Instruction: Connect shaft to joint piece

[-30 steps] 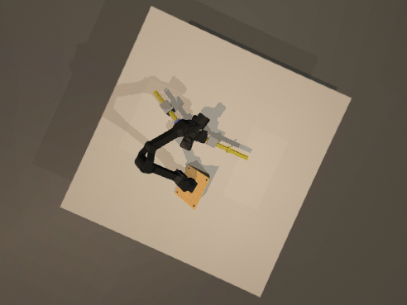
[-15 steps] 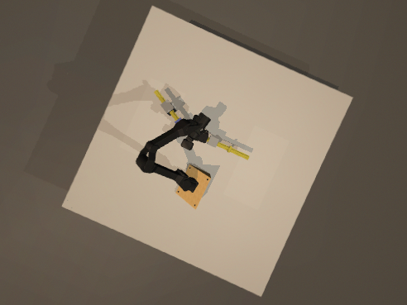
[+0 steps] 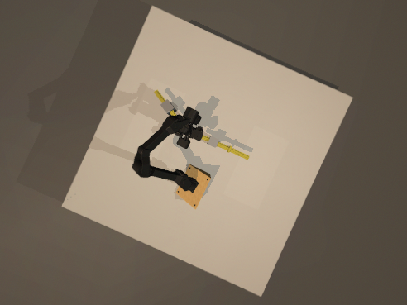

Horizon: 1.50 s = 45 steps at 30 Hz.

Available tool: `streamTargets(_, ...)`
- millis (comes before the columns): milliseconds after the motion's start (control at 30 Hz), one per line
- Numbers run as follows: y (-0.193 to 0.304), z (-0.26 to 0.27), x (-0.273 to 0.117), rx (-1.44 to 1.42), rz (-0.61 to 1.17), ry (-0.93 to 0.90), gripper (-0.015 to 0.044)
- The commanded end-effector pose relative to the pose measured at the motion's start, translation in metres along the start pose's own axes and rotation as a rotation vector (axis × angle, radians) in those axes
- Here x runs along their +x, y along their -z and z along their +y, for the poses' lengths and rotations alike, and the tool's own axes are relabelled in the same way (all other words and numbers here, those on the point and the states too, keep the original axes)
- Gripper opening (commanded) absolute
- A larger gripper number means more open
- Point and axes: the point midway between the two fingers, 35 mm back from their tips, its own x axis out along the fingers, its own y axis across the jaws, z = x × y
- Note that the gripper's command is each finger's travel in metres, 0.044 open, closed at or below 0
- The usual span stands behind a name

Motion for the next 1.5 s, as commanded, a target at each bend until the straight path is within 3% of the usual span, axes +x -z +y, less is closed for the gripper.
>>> streamTargets(0,-0.001,-0.001,-0.001,0.008,-0.022,0.003,0.044)
streamTargets(1133,-0.029,-0.005,-0.128,-1.014,-0.059,-0.211,0.044)
streamTargets(1467,-0.036,-0.002,-0.127,-0.965,-0.043,-0.202,0.044)
